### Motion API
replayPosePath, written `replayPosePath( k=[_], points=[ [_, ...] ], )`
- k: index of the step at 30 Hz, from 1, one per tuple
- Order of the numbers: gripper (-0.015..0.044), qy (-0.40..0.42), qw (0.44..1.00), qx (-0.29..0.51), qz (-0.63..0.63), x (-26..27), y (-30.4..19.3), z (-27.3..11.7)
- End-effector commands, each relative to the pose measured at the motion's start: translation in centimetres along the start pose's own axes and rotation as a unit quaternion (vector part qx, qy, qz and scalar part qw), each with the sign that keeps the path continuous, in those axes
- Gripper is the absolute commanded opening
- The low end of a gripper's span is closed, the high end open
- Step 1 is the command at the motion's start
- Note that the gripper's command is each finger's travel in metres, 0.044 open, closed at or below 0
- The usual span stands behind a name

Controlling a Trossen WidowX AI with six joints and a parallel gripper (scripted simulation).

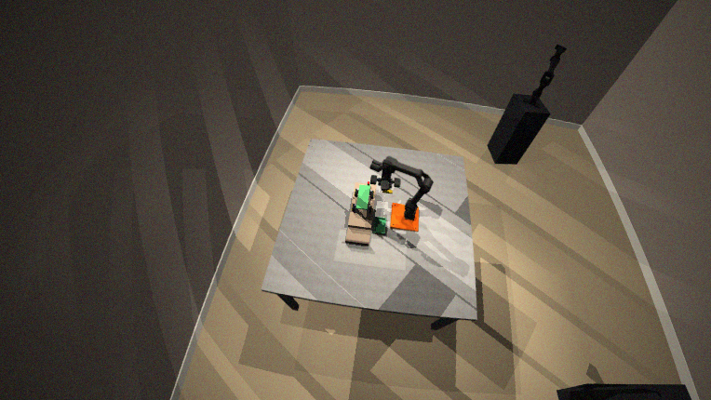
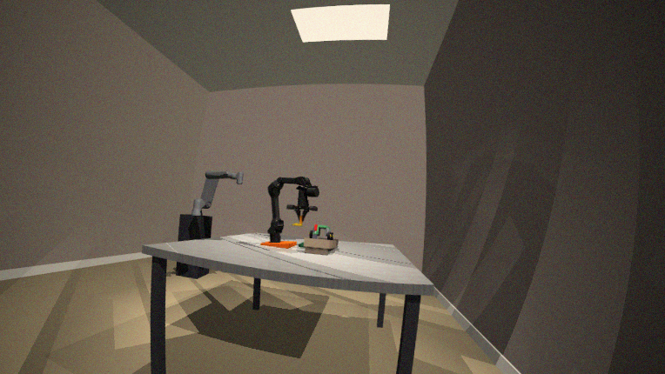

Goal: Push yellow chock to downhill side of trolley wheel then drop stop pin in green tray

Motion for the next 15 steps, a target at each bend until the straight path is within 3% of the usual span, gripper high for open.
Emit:
replayPosePath(
  k=[1,15],
  points=[
    [0.0,0.005,1.0,-0.004,0.002,0.1,1.5,0.2],
    [0.0,0.005,1.0,-0.006,0.002,-0.2,6.9,0.3]
  ],
)
Point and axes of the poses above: the point midway between the two fingers, 35 mm back from their tips, its own z axis out along the fingers, its own x axis across the jaws, y = z × x, the point moved 3 cm from there along -z, back along the fingers, and after that the axes turned 12 degrees about z, right-handed, at the moved point
